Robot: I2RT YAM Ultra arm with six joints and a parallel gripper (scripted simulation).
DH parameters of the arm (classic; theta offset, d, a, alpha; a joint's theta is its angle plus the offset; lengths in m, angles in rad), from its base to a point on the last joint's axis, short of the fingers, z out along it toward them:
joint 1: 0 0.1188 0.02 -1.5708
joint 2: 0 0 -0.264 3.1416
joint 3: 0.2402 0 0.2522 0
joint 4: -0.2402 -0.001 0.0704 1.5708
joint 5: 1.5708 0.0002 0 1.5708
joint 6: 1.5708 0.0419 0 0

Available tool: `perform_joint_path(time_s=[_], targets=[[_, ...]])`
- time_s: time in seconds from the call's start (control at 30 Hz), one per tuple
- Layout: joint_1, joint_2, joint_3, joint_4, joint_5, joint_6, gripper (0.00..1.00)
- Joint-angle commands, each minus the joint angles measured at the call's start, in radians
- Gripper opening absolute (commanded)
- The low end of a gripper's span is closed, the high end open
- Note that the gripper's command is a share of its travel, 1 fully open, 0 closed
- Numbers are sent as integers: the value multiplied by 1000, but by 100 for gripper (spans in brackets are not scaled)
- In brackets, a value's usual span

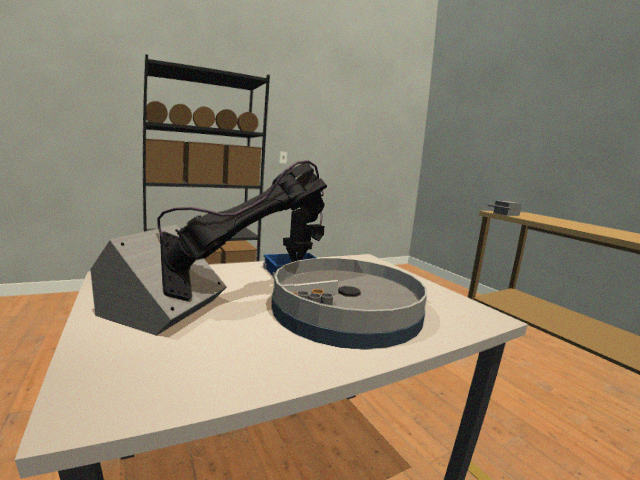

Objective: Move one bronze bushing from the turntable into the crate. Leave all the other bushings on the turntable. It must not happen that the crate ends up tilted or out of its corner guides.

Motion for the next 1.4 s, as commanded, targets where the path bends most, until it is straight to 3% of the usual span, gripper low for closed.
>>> perform_joint_path(time_s=[0.0, 0.67, 0.7, 1.37], targets=[[17, 1, -23, 8, -8, -9, 0], [17, 1, -23, 8, -8, -9, 0], [17, 1, -23, 8, -8, -9, 14], [17, 1, -23, 8, -7, -8, 14]])
